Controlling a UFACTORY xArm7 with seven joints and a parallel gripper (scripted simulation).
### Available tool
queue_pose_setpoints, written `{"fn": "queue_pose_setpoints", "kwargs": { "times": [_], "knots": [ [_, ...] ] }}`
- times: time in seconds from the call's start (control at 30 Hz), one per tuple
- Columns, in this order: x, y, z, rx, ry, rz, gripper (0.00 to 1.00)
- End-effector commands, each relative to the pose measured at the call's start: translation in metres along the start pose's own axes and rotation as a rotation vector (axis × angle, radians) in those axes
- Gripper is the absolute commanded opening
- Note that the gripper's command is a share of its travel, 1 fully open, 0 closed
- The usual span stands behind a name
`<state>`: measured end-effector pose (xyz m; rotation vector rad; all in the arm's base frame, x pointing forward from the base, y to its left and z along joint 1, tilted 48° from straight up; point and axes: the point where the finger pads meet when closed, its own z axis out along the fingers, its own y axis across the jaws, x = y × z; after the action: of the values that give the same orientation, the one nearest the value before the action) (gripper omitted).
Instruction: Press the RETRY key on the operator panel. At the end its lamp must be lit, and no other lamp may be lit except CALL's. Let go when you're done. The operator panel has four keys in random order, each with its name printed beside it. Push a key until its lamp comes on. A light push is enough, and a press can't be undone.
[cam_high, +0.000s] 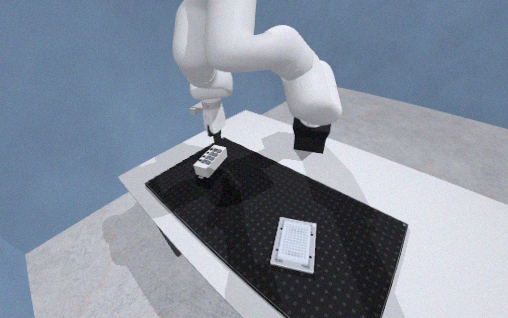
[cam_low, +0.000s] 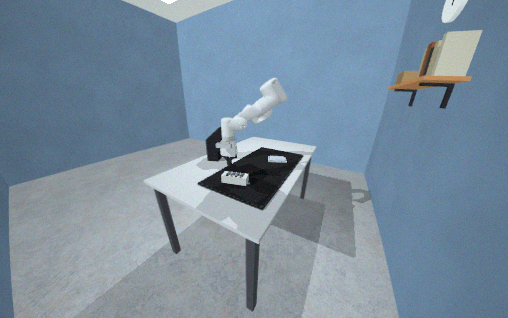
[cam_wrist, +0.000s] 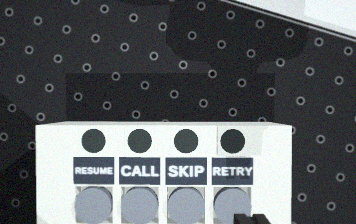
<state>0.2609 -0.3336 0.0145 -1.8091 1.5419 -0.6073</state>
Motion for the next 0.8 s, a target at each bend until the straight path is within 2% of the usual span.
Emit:
{"fn": "queue_pose_setpoints", "kwargs": {
  "times": [0.0, 0.23, 0.77],
  "knots": [
    [0.001, 0.000, 0.005, 0.000, 0.004, 0.000, 0.00],
    [0.001, 0.000, 0.016, -0.001, 0.004, 0.000, 0.00],
    [0.001, 0.000, 0.020, -0.001, 0.004, 0.000, 0.00]
  ]
}}
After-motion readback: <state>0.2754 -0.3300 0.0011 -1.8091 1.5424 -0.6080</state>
